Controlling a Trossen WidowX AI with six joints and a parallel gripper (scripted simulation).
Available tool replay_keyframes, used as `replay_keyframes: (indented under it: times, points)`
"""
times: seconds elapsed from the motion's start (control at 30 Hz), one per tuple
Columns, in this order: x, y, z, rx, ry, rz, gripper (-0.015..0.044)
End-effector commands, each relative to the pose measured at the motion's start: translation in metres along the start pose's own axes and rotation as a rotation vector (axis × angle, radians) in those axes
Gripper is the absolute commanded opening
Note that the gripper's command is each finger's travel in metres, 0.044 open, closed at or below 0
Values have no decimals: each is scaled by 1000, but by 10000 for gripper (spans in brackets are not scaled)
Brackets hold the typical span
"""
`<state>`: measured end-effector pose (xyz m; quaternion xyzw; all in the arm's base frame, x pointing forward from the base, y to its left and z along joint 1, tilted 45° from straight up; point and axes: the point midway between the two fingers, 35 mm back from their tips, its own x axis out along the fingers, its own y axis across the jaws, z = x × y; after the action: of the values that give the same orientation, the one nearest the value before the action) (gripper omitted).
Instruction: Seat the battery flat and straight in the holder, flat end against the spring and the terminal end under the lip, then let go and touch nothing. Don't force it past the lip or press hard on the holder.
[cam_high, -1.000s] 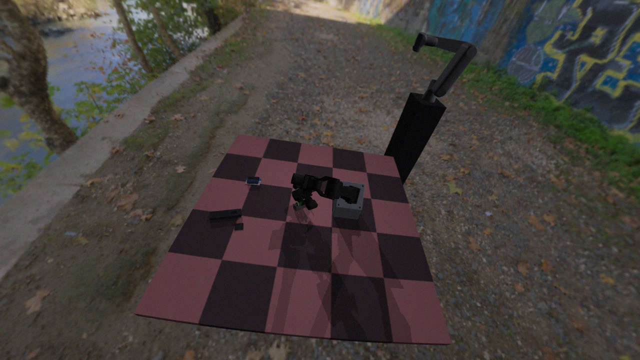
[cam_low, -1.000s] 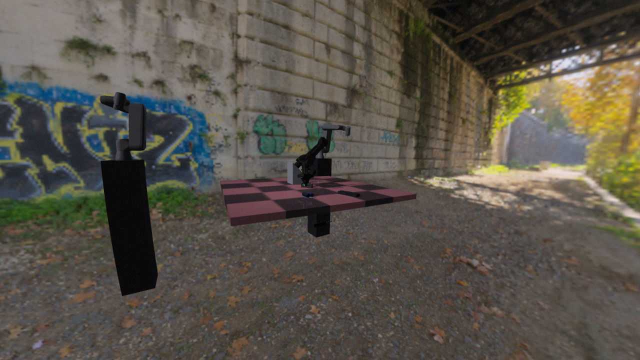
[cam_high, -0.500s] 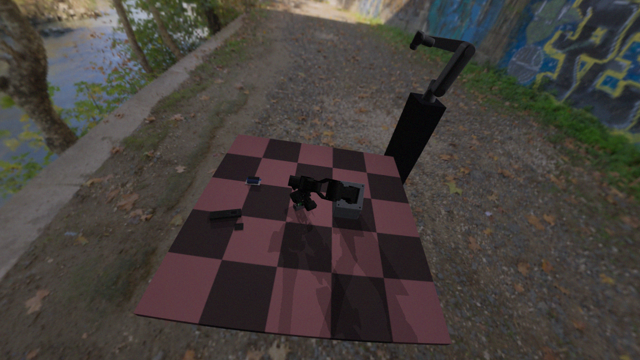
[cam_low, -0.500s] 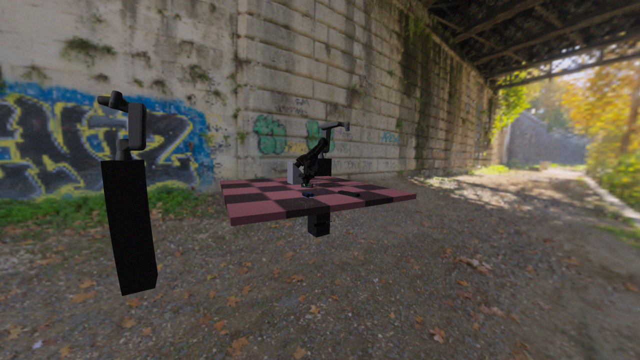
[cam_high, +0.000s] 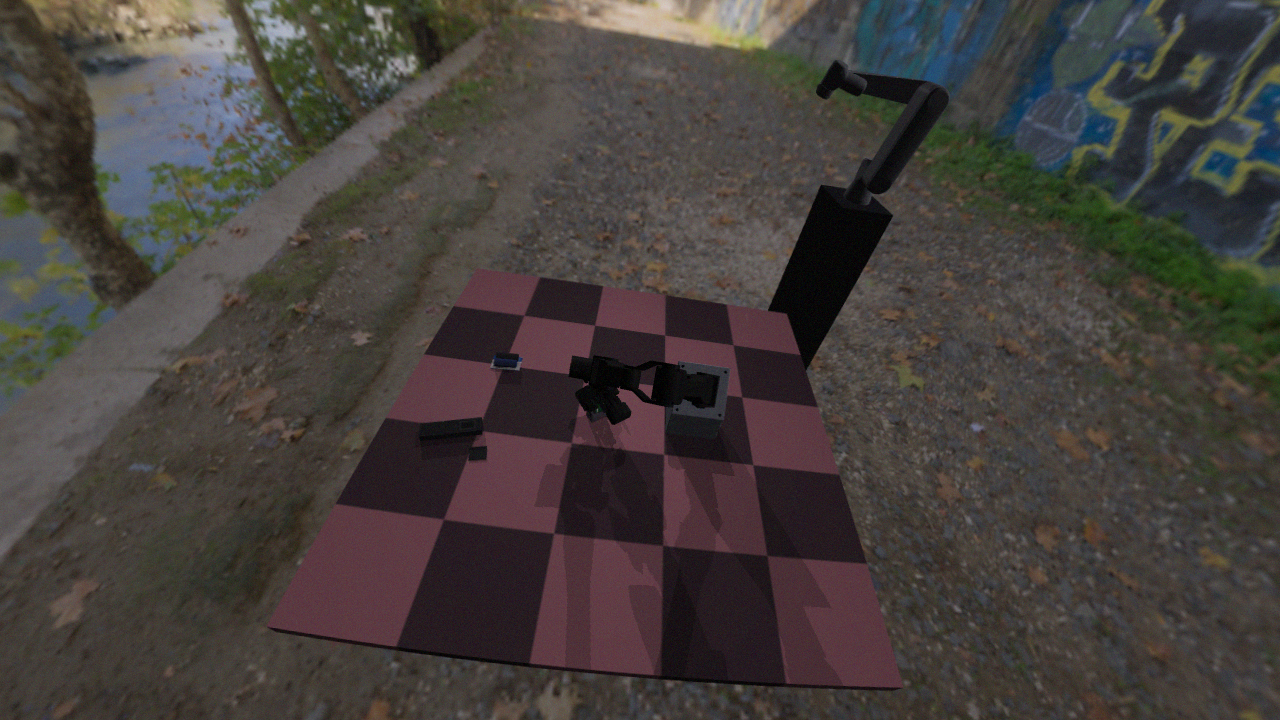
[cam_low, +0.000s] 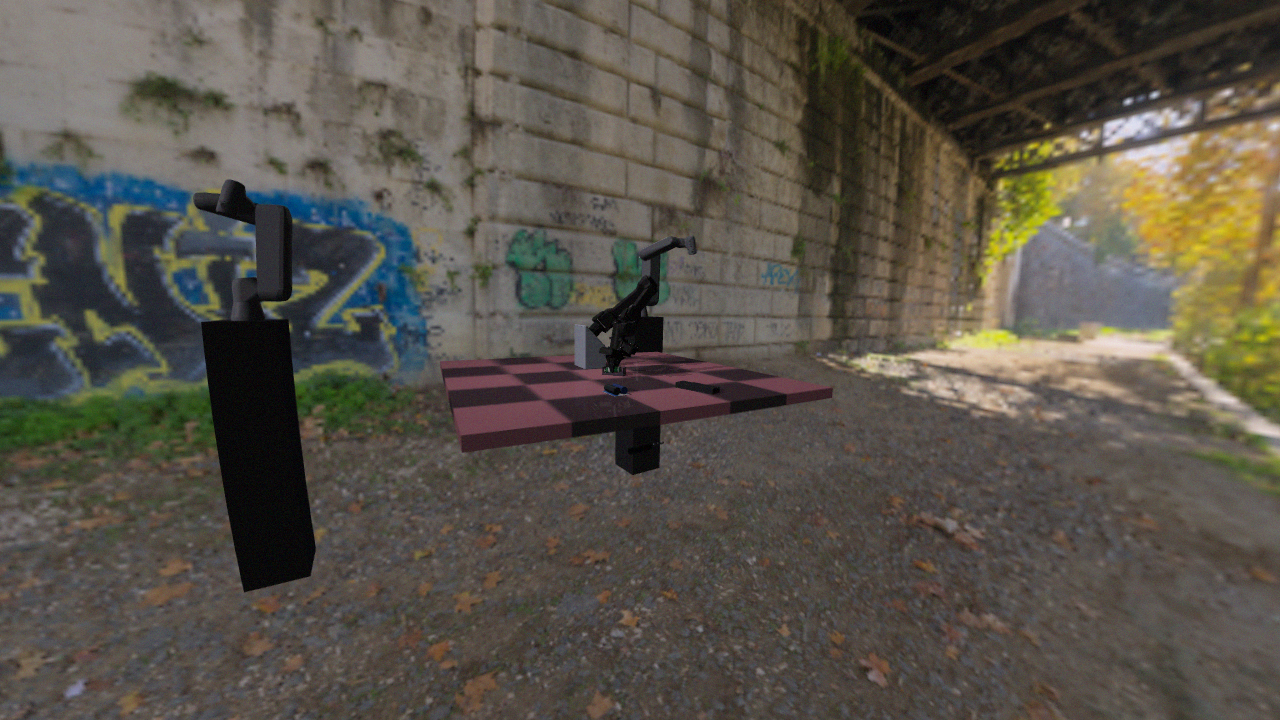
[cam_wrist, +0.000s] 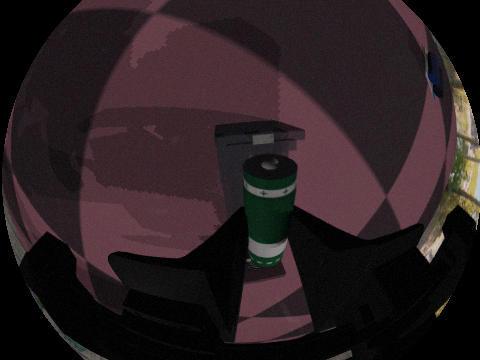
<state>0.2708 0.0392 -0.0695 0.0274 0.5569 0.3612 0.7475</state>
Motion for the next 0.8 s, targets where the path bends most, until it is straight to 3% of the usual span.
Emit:
replay_keyframes:
  times: [0.0, 0.77]
  points:
    - [3, 4, -1, -10, 44, 4, 83]
    - [3, 6, 0, -13, 180, -16, 83]
